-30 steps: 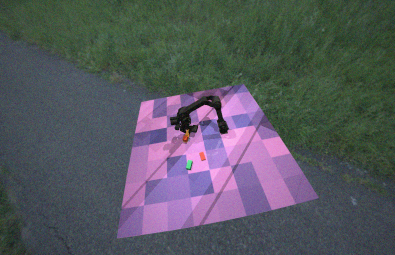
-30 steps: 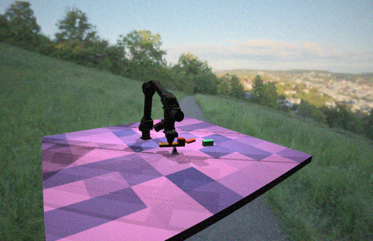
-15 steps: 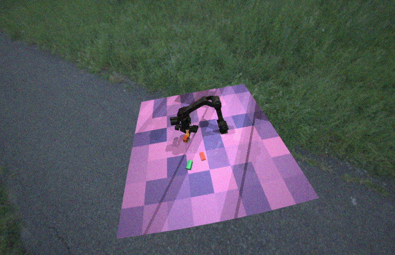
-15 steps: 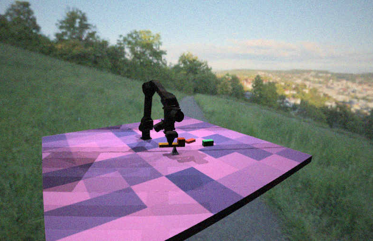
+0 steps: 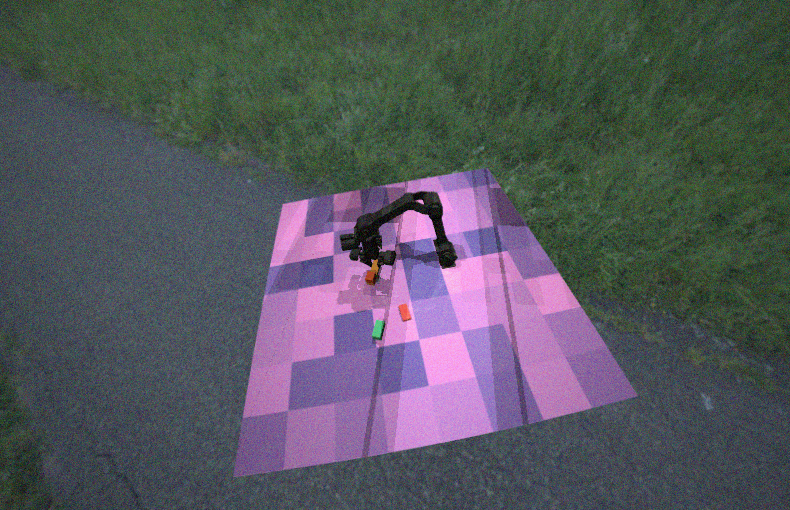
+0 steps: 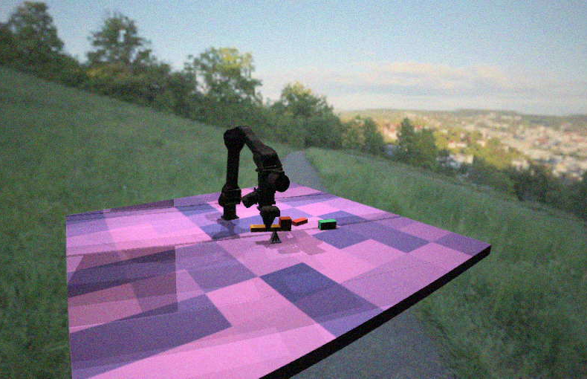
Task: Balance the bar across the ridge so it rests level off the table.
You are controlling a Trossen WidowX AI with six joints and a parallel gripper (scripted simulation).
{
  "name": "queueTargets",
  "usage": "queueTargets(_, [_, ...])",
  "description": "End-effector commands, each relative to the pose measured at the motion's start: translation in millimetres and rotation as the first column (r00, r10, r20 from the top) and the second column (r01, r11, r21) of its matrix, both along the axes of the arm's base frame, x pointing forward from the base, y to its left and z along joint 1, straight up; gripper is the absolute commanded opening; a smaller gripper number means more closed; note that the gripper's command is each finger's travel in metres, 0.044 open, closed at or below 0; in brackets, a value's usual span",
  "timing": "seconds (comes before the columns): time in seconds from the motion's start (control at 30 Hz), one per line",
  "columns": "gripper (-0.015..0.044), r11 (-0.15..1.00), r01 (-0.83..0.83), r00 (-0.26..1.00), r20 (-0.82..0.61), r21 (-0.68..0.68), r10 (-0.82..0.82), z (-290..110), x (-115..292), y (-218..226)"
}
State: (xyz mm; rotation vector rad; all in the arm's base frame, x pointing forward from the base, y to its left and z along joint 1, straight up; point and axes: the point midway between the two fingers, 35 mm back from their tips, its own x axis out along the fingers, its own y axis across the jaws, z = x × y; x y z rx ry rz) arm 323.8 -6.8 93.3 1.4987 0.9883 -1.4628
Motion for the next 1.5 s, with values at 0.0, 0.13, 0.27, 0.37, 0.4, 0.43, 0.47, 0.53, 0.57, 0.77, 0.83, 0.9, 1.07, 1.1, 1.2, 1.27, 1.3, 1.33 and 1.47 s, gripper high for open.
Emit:
queueTargets(0.0, [0.0000, 1.000, -0.005, 1.000, 0.002, 0.000, 0.005, -0.8, 0.4, 0.1])
queueTargets(0.13, [0.0000, 1.000, -0.005, 1.000, 0.002, 0.000, 0.005, -1.1, 0.3, 0.1])
queueTargets(0.27, [0.0000, 1.000, -0.005, 1.000, 0.002, 0.000, 0.005, -1.4, 0.2, 0.1])
queueTargets(0.37, [0.0000, 1.000, -0.005, 1.000, 0.002, 0.000, 0.005, -1.6, 0.2, 0.1])
queueTargets(0.4, [0.0000, 1.000, -0.005, 1.000, 0.002, 0.000, 0.005, -1.8, 0.2, 0.1])
queueTargets(0.43, [0.0000, 1.000, -0.005, 1.000, 0.002, 0.000, 0.005, -1.8, 0.2, 0.1])
queueTargets(0.47, [0.0000, 1.000, -0.005, 1.000, 0.002, 0.000, 0.005, -1.9, 0.2, 0.1])
queueTargets(0.53, [0.0000, 1.000, -0.005, 1.000, 0.002, 0.000, 0.005, -2.1, 0.1, 0.1])
queueTargets(0.57, [0.0000, 1.000, -0.005, 1.000, 0.002, 0.000, 0.005, -2.1, 0.1, 0.1])
queueTargets(0.77, [0.0000, 1.000, -0.005, 1.000, 0.002, 0.000, 0.005, -2.6, 0.1, 0.0])
queueTargets(0.83, [0.0000, 1.000, -0.005, 1.000, 0.002, 0.000, 0.005, -2.8, 0.0, 0.0])
queueTargets(0.9, [0.0000, 1.000, -0.005, 1.000, 0.002, 0.000, 0.005, -3.0, 0.0, 0.0])
queueTargets(1.07, [0.0000, 1.000, -0.005, 1.000, 0.002, 0.000, 0.005, -3.5, 0.0, -0.1])
queueTargets(1.1, [0.0000, 1.000, -0.005, 1.000, 0.002, 0.000, 0.005, -3.5, 0.0, -0.1])
queueTargets(1.2, [0.0000, 1.000, -0.005, 1.000, 0.002, 0.000, 0.005, -3.8, -0.1, -0.1])
queueTargets(1.27, [0.0000, 1.000, -0.005, 1.000, 0.002, 0.000, 0.005, -3.9, -0.1, -0.2])
queueTargets(1.3, [0.0000, 1.000, -0.005, 1.000, 0.002, 0.000, 0.005, -4.0, -0.1, -0.2])
queueTargets(1.33, [0.0000, 1.000, -0.005, 1.000, 0.002, 0.000, 0.005, -4.1, -0.1, -0.2])
queueTargets(1.47, [0.0000, 1.000, -0.005, 1.000, 0.002, 0.000, 0.005, -4.5, -0.1, -0.2])
